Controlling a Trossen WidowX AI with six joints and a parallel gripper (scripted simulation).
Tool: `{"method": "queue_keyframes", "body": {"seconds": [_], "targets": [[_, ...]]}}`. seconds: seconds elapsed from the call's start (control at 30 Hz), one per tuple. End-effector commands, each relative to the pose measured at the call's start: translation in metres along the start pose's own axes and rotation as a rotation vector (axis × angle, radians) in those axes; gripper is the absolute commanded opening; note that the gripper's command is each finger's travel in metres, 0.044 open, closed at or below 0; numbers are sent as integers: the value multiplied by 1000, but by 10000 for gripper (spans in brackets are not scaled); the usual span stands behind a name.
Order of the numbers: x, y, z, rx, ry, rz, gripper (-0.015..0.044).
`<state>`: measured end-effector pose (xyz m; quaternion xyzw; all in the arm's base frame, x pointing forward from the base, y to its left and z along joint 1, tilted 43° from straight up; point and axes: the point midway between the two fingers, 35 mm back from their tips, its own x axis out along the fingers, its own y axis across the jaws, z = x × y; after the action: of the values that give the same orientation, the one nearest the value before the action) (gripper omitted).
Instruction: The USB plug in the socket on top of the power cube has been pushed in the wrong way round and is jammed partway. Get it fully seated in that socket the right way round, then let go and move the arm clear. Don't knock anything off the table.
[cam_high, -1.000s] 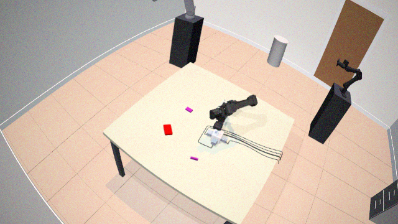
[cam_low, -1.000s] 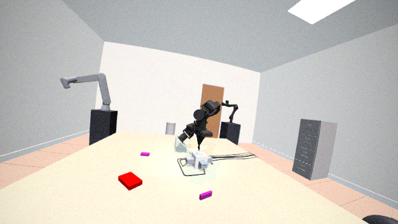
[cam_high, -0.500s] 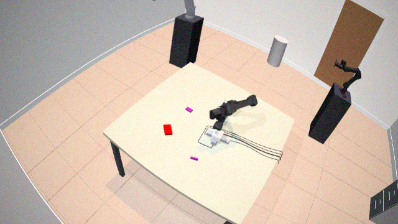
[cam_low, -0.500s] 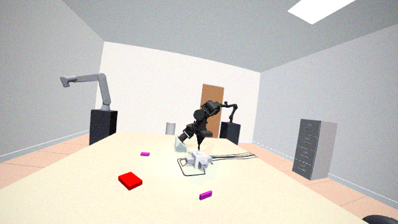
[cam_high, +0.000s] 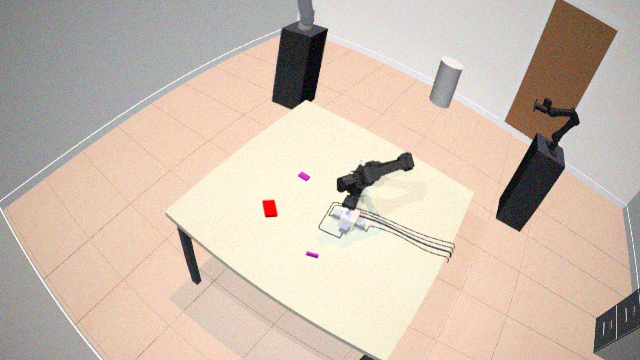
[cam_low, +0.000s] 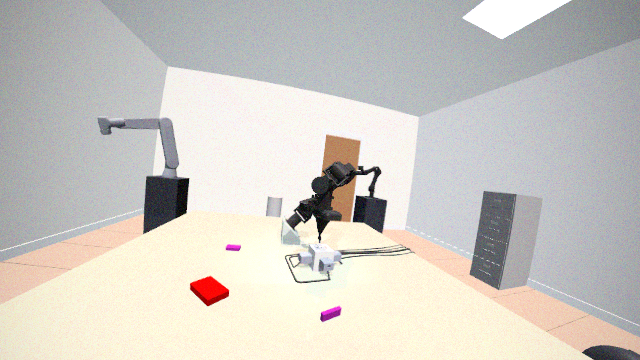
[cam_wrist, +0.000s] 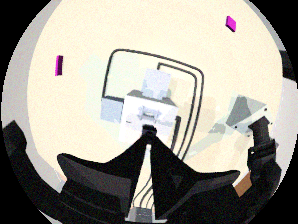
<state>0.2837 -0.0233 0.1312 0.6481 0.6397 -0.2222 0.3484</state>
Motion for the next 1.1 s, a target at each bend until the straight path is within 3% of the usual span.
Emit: {"method": "queue_keyframes", "body": {"seconds": [0.0,1.07], "targets": [[1,0,1,7,-5,-1,0],[4,0,3,26,-17,-1,0]]}}
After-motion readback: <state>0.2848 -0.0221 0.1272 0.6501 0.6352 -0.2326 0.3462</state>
